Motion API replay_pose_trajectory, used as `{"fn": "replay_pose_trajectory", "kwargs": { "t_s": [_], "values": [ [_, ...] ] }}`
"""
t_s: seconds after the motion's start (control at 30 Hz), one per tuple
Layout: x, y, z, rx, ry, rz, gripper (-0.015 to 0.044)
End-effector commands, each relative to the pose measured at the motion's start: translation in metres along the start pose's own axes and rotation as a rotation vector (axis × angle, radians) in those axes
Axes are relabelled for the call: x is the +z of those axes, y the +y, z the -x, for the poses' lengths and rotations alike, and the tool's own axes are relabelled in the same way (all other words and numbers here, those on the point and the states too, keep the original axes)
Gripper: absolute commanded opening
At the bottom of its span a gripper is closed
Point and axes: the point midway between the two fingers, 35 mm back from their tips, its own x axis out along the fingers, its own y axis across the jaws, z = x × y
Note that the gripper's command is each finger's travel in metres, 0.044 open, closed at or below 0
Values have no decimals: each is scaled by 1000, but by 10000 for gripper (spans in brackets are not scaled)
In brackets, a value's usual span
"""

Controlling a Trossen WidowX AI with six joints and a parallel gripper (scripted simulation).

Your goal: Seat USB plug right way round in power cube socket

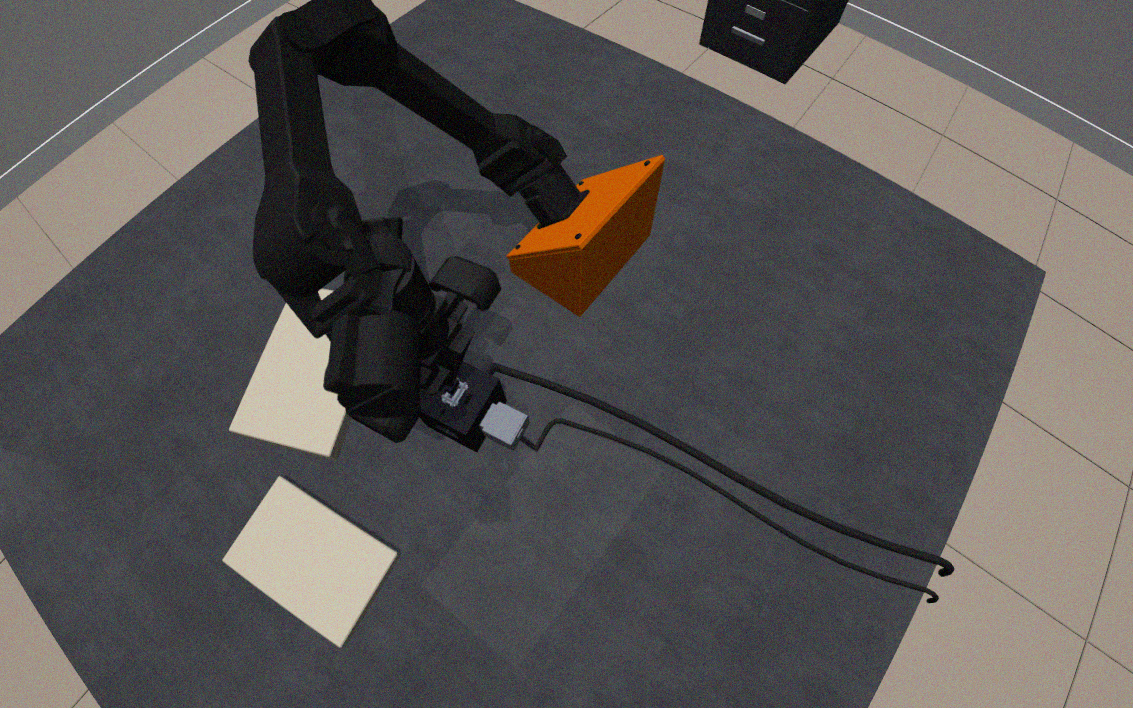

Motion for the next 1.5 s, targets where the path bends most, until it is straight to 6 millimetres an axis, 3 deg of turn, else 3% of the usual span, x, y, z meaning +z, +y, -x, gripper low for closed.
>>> {"fn": "replay_pose_trajectory", "kwargs": {
  "t_s": [0.0,1.47],
  "values": [
    [0,0,0,3,5,3,0],
    [1,0,-5,3,5,2,0]
  ]
}}
